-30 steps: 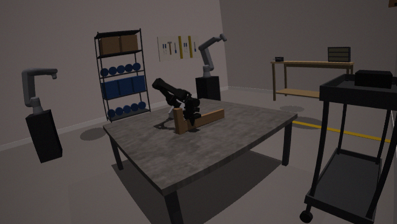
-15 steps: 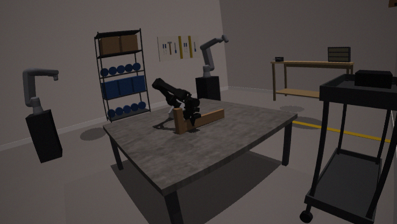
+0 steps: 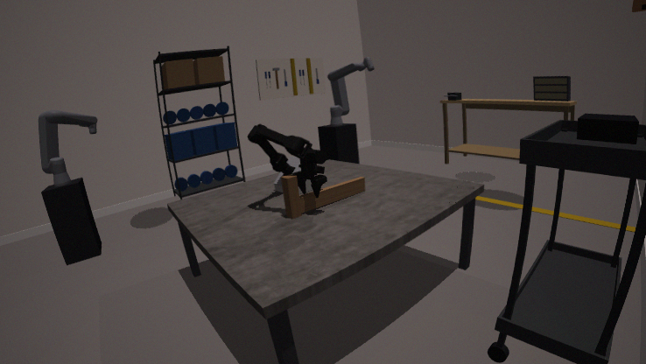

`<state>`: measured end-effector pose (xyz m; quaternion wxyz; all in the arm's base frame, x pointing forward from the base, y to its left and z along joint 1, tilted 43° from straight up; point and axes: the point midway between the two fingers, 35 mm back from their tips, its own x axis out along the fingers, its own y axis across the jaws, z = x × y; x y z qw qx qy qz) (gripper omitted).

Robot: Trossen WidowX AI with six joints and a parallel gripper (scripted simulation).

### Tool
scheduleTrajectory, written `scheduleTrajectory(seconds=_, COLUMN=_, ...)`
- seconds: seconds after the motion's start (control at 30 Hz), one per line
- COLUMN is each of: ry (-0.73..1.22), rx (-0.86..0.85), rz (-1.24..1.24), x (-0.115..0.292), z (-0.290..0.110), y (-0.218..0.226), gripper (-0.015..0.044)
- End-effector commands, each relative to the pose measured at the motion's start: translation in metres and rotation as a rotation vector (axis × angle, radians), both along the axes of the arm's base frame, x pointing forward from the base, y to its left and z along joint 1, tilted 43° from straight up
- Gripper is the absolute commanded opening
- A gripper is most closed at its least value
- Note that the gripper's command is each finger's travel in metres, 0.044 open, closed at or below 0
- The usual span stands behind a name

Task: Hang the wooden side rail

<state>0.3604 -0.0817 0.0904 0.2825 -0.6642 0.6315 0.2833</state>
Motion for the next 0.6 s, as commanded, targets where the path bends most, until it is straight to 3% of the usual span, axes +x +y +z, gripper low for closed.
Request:
scheduleTrajectory(seconds=0.0, ry=-0.011, rx=-0.005, rz=-0.007, x=0.000, z=0.004, y=-0.001, gripper=0.0440)
scheduleTrajectory(seconds=0.23, ry=-0.011, rx=-0.003, rz=-0.007, x=0.000, z=-0.017, y=0.021, gripper=0.0440)
scheduleTrajectory(seconds=0.57, ry=-0.011, rx=-0.002, rz=0.000, x=0.001, z=-0.013, y=0.021, gripper=0.0440)
